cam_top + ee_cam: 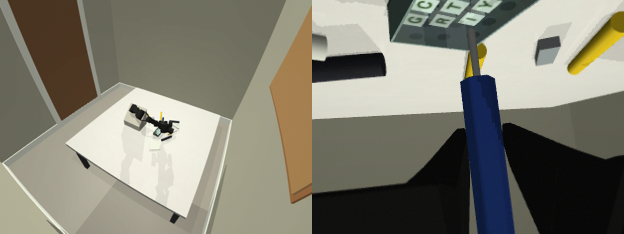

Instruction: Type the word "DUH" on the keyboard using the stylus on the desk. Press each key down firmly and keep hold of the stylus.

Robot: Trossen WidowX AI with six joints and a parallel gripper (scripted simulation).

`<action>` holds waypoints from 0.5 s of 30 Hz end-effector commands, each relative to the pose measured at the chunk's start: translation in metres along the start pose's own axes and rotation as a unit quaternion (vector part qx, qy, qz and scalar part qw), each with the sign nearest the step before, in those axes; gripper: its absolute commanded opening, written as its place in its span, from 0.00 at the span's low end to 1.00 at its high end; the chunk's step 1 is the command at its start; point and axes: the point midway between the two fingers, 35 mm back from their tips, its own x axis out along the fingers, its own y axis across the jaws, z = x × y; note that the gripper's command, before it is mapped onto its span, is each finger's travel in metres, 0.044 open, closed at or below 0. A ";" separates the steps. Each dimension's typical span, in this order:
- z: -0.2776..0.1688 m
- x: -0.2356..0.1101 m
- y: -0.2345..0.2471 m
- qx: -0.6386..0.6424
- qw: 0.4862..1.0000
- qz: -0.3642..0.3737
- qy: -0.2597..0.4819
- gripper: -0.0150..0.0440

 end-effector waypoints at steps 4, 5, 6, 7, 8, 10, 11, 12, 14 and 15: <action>0.007 0.006 -0.001 -0.001 1.000 -0.003 0.000 0.34; 0.007 0.006 -0.001 -0.001 1.000 -0.003 0.000 0.39; 0.008 0.006 -0.001 -0.001 1.000 -0.003 0.000 0.39; 0.008 0.007 -0.001 -0.001 1.000 -0.003 0.000 0.39; 0.009 0.007 -0.001 -0.001 1.000 -0.003 0.000 0.39; 0.010 0.008 -0.001 -0.001 1.000 -0.003 0.000 0.39; 0.011 0.008 -0.001 -0.001 1.000 -0.003 0.000 0.39; 0.011 0.008 -0.001 -0.001 1.000 -0.003 0.000 0.39; 0.011 0.008 -0.001 -0.001 1.000 -0.003 0.000 0.39; 0.011 0.008 -0.001 -0.001 1.000 -0.003 0.000 0.39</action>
